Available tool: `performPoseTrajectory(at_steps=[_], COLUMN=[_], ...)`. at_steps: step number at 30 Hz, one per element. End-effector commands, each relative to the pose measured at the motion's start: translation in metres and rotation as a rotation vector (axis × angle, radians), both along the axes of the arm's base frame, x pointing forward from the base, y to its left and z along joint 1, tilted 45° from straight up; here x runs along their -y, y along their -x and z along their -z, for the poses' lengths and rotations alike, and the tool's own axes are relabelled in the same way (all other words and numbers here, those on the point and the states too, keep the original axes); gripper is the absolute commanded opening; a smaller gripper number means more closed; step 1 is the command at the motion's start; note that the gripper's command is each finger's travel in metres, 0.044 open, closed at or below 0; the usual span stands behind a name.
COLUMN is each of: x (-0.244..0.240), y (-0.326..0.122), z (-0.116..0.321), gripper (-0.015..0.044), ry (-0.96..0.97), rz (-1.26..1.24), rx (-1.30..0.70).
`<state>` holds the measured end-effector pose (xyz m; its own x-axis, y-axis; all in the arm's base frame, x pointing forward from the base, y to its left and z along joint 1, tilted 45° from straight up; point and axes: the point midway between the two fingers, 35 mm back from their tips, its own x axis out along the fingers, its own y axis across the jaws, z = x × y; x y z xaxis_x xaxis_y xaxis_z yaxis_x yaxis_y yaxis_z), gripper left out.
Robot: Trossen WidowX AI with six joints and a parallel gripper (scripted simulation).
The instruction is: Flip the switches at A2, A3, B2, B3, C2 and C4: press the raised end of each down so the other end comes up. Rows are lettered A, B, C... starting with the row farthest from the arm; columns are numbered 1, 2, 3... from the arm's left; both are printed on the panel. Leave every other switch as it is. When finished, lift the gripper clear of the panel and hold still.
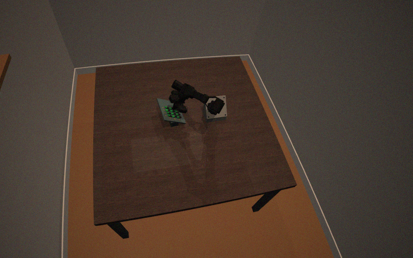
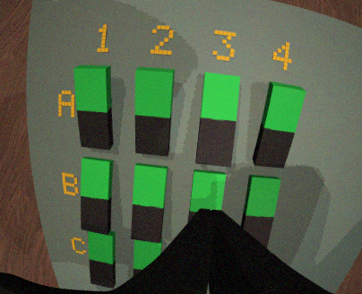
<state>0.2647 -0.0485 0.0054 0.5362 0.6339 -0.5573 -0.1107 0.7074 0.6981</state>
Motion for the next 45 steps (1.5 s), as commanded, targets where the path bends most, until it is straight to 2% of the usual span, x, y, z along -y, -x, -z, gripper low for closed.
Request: performPoseTrajectory(at_steps=[1, 9, 16, 26, 45], x=[0.025, 0.032, -0.004, -0.026, -0.038], y=[0.017, 0.029, 0.078, 0.059, 0.049], z=[-0.019, -0.029, -0.018, 0.001, 0.011], gripper=[0.0000, 0.0000, 0.0000, 0.0000, 0.0000], ry=[0.011, 0.007, 0.005, 0.002, 0.001], rz=[0.016, 0.022, 0.022, 0.040, 0.040], rx=[0.019, 0.025, 0.023, 0.042, 0.043])
